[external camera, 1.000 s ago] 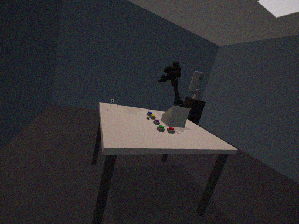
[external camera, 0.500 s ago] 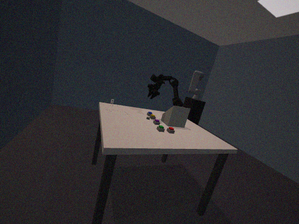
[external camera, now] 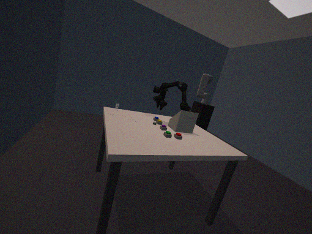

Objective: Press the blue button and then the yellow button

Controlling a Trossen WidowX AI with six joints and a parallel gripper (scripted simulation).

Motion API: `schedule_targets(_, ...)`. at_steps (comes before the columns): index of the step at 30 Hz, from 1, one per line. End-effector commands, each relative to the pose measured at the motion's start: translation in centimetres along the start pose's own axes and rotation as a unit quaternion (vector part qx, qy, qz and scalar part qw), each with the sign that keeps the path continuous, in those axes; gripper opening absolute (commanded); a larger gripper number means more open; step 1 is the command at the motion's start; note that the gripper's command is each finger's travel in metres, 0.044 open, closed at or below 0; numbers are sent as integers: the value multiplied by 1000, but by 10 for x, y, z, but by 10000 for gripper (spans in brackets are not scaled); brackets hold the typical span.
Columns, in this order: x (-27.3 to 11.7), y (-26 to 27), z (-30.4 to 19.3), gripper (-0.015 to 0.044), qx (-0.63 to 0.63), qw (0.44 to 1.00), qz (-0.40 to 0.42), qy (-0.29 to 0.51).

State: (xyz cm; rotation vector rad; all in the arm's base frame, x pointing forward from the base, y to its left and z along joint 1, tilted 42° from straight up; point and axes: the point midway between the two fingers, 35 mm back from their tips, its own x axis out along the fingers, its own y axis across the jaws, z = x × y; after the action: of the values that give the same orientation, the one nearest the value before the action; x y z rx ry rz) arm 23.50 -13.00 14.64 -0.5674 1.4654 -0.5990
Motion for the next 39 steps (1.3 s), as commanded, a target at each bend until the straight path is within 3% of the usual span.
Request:
schedule_targets(1,24,0,-2,321,-2,1000,5,7)
schedule_targets(4,60,0,-4,242,-2,1000,2,7)
schedule_targets(13,62,-1,-5,20,-2,1000,2,7)
schedule_targets(39,84,0,-5,20,-2,1000,2,7)
